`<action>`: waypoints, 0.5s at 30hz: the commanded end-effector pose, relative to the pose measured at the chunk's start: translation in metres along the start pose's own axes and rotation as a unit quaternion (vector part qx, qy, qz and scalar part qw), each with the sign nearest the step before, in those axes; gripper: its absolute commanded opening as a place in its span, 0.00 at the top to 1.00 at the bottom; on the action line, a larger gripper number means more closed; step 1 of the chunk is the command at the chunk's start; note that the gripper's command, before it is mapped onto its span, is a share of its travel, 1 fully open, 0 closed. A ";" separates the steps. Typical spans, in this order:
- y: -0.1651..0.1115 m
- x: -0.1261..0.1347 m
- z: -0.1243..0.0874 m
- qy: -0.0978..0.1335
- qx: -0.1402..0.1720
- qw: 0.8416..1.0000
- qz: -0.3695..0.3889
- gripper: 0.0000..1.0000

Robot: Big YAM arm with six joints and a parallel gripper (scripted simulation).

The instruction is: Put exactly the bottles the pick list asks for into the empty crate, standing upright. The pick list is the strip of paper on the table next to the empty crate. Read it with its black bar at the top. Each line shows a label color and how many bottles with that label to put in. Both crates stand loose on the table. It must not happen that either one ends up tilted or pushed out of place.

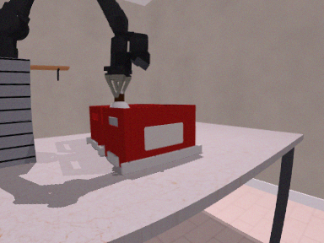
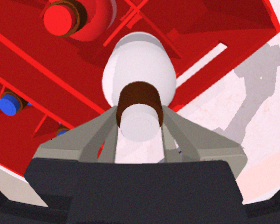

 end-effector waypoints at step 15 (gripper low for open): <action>0.022 0.009 -0.057 0.020 -0.035 0.999 -0.004 1.00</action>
Point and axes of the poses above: the point where the finger pads meet when closed, its own z axis out along the fingers, its own x axis across the jaws, y = z × x, the point moved 8 cm from there along -z, back along the fingers, and after that the axes turned 11 degrees about z, right-handed, at the moved point
